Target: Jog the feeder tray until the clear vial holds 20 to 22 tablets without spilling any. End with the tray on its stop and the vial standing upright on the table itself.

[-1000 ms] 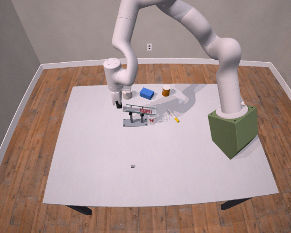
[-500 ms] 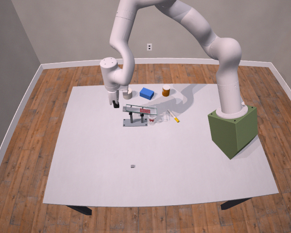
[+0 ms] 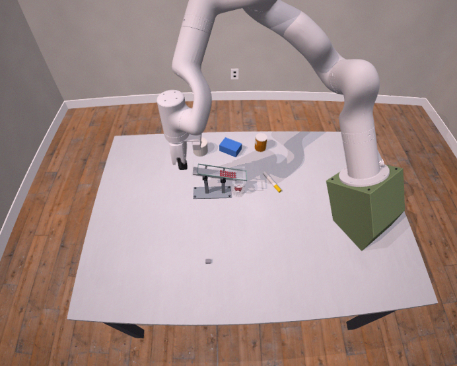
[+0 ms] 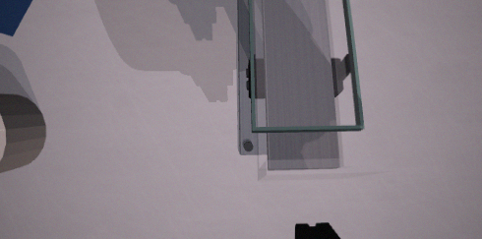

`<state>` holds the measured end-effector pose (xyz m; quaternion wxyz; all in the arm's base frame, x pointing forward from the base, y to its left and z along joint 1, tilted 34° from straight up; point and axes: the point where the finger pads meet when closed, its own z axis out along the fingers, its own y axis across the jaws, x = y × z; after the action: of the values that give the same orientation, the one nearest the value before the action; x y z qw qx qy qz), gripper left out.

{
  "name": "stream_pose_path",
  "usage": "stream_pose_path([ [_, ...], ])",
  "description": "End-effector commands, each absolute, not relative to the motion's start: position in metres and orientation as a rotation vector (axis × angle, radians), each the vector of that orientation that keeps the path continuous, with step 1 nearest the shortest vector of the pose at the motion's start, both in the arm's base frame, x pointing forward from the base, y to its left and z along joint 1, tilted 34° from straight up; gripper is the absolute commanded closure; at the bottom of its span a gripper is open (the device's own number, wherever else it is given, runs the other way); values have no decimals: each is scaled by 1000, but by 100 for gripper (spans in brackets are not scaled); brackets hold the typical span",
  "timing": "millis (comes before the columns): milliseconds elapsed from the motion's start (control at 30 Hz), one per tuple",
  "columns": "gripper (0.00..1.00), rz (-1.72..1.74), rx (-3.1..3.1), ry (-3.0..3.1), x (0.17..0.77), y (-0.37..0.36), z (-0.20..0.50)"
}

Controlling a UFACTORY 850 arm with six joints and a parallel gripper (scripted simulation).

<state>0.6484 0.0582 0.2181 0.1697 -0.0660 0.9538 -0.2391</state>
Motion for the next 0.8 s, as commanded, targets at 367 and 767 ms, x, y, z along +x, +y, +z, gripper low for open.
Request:
stream_pose_path([
  [367,100,-679,-188,2709,627,50,206],
  [767,100,-679,-188,2709,649,59,219],
])
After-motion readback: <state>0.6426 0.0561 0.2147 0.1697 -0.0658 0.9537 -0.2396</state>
